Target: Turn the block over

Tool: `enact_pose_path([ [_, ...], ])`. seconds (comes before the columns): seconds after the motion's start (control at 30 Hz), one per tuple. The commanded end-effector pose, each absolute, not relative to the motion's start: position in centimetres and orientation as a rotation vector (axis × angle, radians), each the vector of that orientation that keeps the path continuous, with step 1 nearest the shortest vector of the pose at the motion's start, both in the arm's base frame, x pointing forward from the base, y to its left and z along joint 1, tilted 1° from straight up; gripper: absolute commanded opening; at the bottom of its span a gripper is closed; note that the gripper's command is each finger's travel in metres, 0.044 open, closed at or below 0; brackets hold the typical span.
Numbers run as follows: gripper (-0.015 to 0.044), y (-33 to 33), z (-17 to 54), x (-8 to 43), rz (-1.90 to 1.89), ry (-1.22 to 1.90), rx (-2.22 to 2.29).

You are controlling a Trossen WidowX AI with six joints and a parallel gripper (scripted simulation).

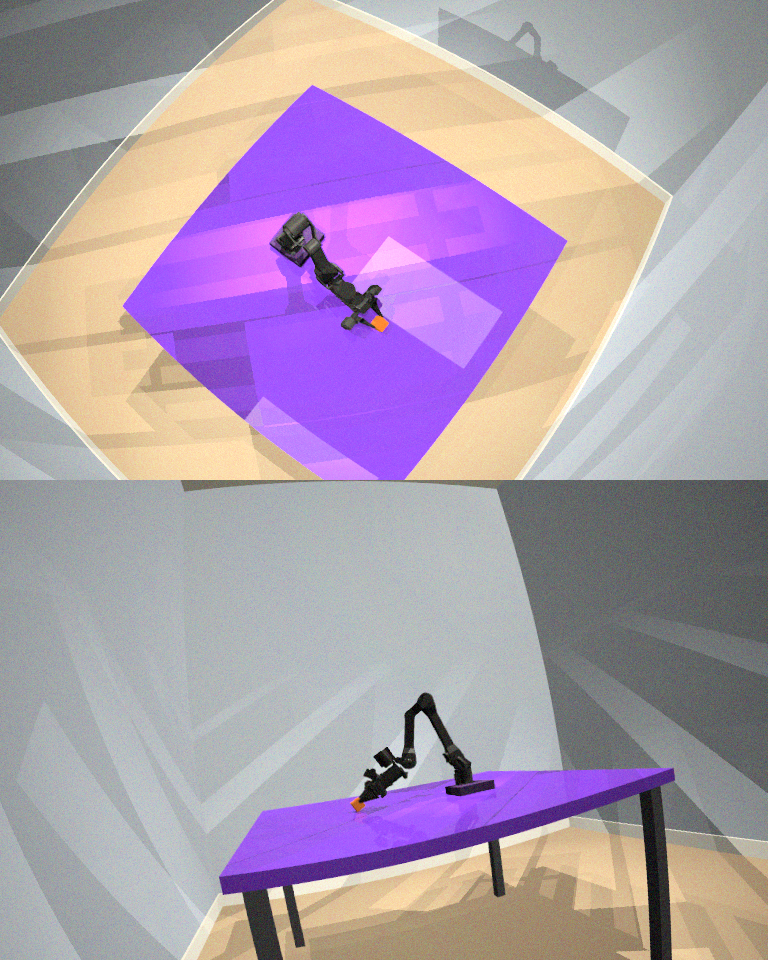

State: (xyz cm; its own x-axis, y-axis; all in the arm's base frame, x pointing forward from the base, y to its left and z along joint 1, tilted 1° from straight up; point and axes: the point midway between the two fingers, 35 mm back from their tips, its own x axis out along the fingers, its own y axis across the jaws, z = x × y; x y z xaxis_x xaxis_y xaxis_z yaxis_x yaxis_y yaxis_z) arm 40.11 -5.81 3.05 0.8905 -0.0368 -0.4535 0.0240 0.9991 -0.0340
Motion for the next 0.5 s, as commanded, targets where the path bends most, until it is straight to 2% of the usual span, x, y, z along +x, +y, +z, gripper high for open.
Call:
enact_pose_path([
  [0.0, 0.0315, -5.74, 3.03, 40.09, -0.028, 0.471, -0.023],
  [0.17, 0.0440, -5.74, 3.03, 40.09, -0.028, 0.471, -0.023],
  [0.47, 0.0440, -5.74, 3.03, 40.09, -0.028, 0.471, -0.023],
])
